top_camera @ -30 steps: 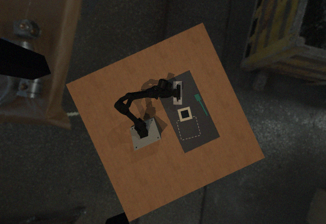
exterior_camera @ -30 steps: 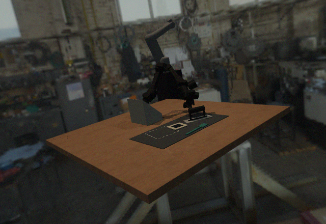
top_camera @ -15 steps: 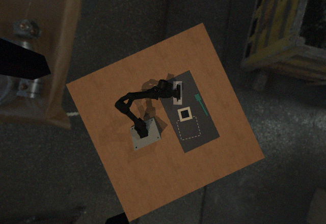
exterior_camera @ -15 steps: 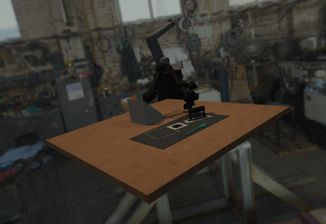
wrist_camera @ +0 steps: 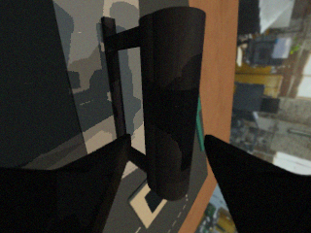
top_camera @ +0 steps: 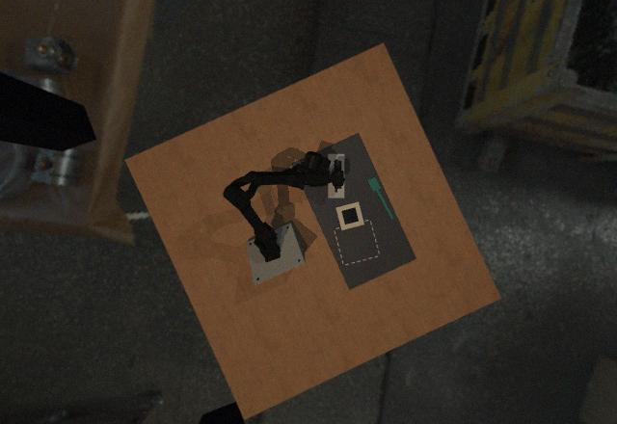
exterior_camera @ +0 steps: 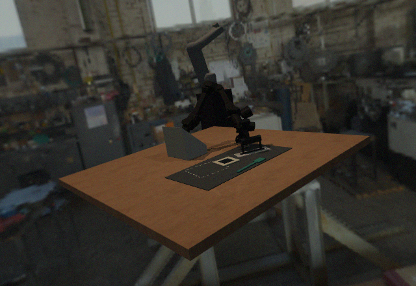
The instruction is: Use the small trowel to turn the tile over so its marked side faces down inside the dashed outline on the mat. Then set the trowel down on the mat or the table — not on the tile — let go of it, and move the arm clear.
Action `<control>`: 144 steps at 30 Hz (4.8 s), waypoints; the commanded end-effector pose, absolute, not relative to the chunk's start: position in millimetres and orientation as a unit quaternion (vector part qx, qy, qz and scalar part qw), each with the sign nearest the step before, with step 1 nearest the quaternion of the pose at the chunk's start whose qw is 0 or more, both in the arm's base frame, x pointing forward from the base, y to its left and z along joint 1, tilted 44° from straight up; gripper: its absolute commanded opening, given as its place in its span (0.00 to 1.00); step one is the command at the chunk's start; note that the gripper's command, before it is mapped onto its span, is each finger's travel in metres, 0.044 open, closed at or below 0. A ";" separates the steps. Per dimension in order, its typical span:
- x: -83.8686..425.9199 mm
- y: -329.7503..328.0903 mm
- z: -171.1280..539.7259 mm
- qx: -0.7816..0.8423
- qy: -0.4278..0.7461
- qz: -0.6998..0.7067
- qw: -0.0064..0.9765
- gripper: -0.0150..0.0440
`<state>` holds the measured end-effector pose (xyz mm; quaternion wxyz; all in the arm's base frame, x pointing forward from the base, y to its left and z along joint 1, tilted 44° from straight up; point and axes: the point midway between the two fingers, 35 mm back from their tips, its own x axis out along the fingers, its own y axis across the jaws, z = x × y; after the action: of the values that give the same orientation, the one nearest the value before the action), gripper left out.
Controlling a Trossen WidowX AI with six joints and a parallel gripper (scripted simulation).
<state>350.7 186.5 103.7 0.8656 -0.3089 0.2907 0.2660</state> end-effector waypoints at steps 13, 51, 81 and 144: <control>369.2 194.2 87.1 -0.309 0.288 0.266 0.866 0.76; 371.5 152.3 128.0 -0.310 0.291 0.264 0.865 0.25; 387.5 139.7 94.0 -0.309 0.166 0.321 0.880 0.25; 382.5 124.1 28.9 -0.310 0.167 0.321 0.879 0.25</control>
<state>384.0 130.3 33.5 0.8794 -0.3083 0.1607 0.3254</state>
